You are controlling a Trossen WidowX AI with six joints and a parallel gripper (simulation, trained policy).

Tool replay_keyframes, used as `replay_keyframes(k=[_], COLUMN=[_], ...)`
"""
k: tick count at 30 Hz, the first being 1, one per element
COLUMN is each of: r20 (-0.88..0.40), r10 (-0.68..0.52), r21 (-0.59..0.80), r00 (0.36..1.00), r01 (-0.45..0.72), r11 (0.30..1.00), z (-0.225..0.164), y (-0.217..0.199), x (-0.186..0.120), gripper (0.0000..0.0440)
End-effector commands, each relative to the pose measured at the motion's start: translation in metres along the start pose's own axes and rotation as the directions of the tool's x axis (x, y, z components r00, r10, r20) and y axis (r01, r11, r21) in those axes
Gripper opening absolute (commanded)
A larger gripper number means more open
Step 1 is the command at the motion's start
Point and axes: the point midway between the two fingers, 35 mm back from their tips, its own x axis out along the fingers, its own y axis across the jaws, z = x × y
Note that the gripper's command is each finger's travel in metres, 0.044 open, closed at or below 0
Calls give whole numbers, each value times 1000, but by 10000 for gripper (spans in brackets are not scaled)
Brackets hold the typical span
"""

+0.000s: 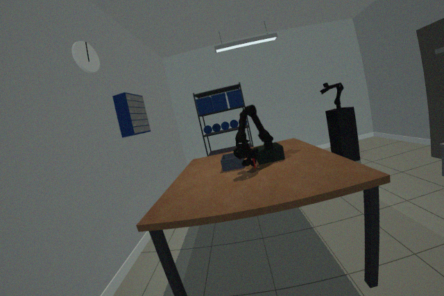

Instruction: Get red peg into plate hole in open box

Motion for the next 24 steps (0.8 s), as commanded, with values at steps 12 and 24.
replay_keyframes(k=[12, 24], r20=[49, 102], r10=[-30, -12], r21=[1, 25], r00=[998, 995], r01=[30, 10], r11=[1000, 1000], z=[9, 28], y=[-4, -11], x=[-10, -52], gripper=[0, 0])
